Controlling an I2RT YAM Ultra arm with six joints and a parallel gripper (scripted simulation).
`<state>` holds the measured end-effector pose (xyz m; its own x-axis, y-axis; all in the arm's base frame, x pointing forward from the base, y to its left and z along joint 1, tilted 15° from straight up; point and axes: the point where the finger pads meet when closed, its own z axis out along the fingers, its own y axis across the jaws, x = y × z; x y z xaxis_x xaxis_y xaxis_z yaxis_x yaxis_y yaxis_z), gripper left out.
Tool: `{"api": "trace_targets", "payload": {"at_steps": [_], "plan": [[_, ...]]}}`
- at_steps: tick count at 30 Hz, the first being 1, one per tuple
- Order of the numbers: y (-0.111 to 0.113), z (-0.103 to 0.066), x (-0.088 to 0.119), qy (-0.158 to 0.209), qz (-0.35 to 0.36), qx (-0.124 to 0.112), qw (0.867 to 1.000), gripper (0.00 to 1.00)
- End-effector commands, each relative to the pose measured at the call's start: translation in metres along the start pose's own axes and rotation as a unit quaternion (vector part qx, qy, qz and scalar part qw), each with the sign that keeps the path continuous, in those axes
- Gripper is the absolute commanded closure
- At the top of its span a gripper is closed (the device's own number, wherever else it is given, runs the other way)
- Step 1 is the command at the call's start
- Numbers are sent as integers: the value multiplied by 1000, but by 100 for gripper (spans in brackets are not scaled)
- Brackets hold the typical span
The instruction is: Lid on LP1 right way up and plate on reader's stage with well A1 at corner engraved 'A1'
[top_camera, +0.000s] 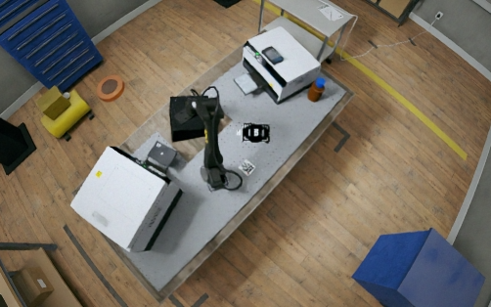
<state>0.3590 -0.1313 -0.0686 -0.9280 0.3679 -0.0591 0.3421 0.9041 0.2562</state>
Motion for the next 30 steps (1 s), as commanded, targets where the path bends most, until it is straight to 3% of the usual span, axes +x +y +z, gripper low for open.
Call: {"api": "trace_targets", "payload": {"at_steps": [1, 2, 13, 14, 30], "plan": [[0, -2, -3, -6, -1, 1, 1000, 15], [3, 3, 3, 0, -1, 2, 1000, 15], [1, -2, -2, -6, -1, 1, 1000, 15], [1, -2, -2, -6, -1, 1, 1000, 0], [1, -2, -2, -6, -1, 1, 1000, 0]]}}
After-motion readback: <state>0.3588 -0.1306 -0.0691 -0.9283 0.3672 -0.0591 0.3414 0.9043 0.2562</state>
